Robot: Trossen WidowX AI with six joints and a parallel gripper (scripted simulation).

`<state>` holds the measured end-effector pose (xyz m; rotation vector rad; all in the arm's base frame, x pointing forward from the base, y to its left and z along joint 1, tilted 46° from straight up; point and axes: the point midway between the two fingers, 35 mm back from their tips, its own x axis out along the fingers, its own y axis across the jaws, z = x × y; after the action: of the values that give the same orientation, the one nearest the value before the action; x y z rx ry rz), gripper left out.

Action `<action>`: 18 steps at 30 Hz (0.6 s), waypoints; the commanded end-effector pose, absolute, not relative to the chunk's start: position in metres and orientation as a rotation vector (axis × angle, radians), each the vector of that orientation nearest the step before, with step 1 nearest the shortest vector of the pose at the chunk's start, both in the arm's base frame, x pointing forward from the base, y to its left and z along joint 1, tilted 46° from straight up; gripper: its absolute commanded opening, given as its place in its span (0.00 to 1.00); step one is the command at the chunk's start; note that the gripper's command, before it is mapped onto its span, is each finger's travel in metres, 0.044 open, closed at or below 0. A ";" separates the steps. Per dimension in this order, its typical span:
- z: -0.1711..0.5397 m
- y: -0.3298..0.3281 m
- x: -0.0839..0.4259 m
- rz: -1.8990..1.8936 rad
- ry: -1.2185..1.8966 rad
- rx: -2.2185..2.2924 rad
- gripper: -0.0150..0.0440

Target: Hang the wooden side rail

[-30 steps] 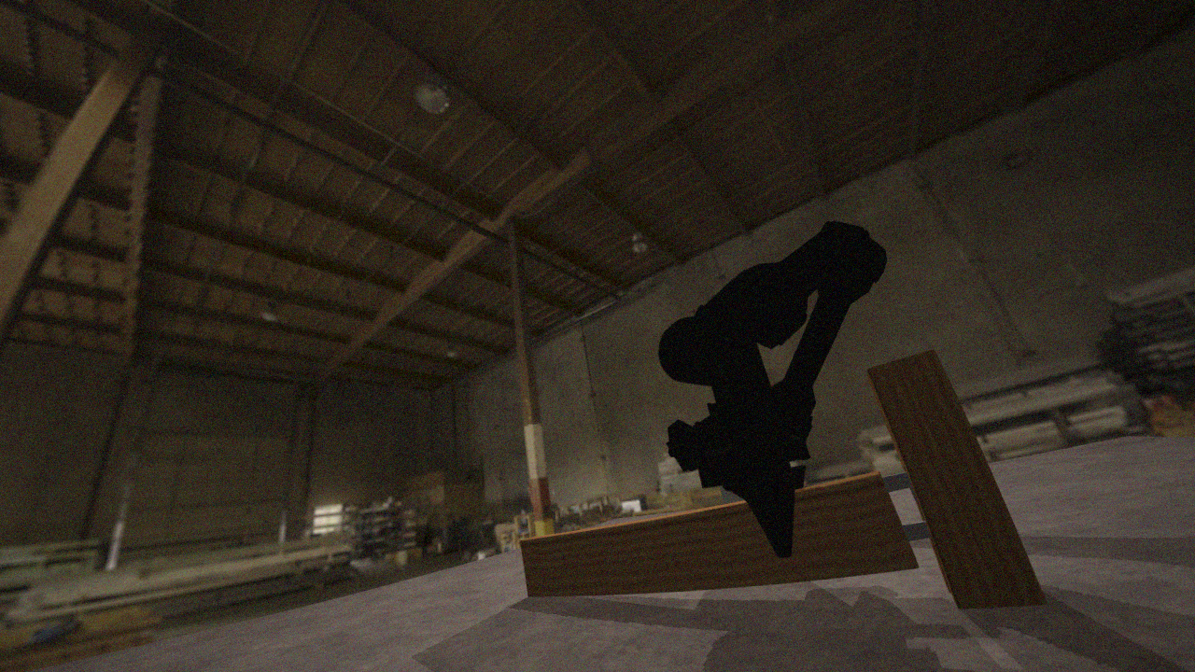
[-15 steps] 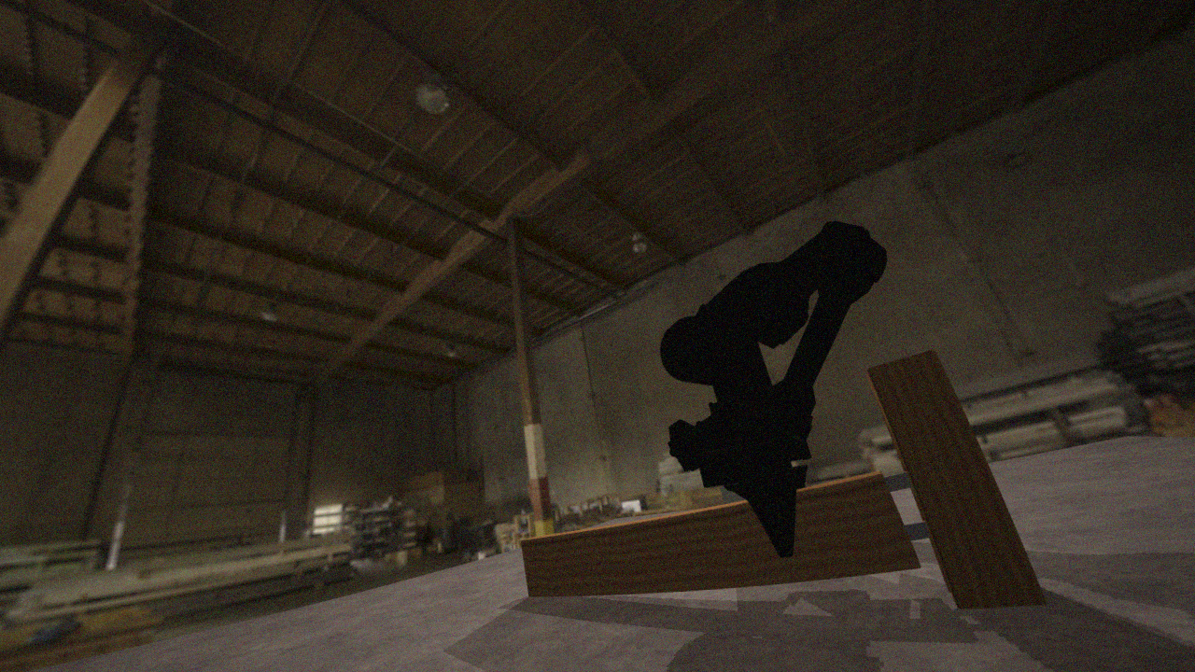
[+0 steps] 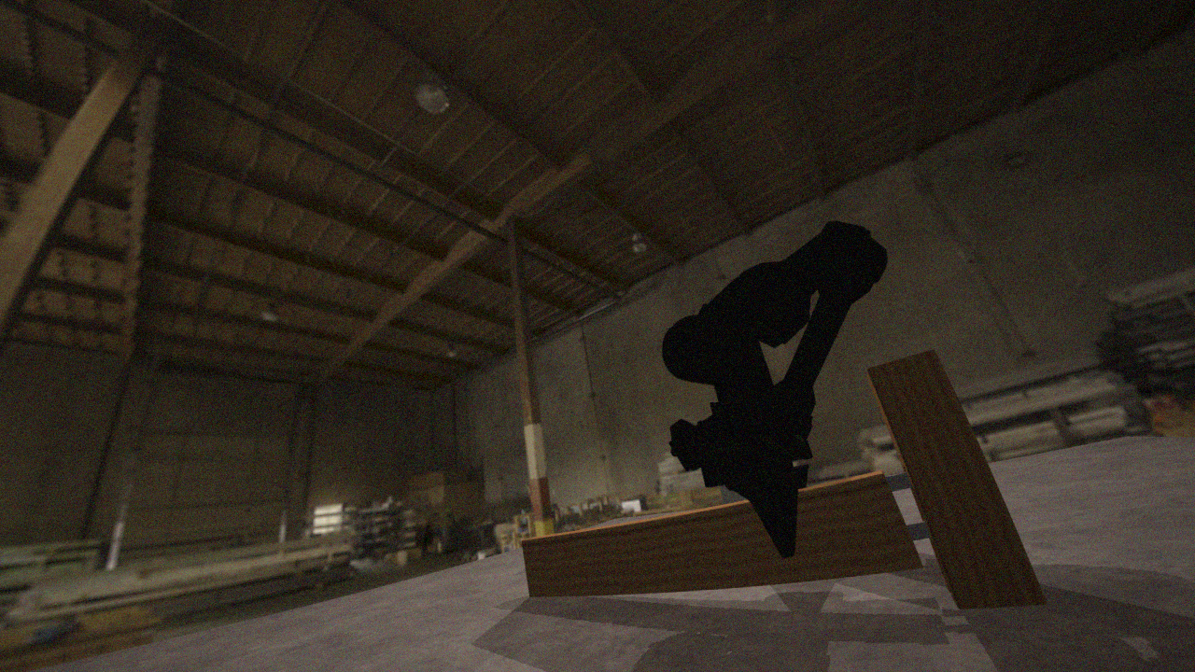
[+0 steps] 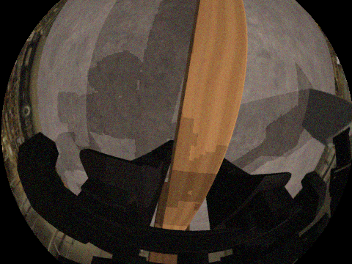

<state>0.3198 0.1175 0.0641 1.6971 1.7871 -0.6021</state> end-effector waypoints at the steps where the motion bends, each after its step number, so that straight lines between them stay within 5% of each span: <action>1: 0.068 0.118 0.320 -0.596 1.781 1.702 0.25; 18: 0.069 0.119 0.320 -0.595 1.781 1.702 0.25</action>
<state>0.3195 0.1188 0.0654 1.6971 1.7871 -0.6020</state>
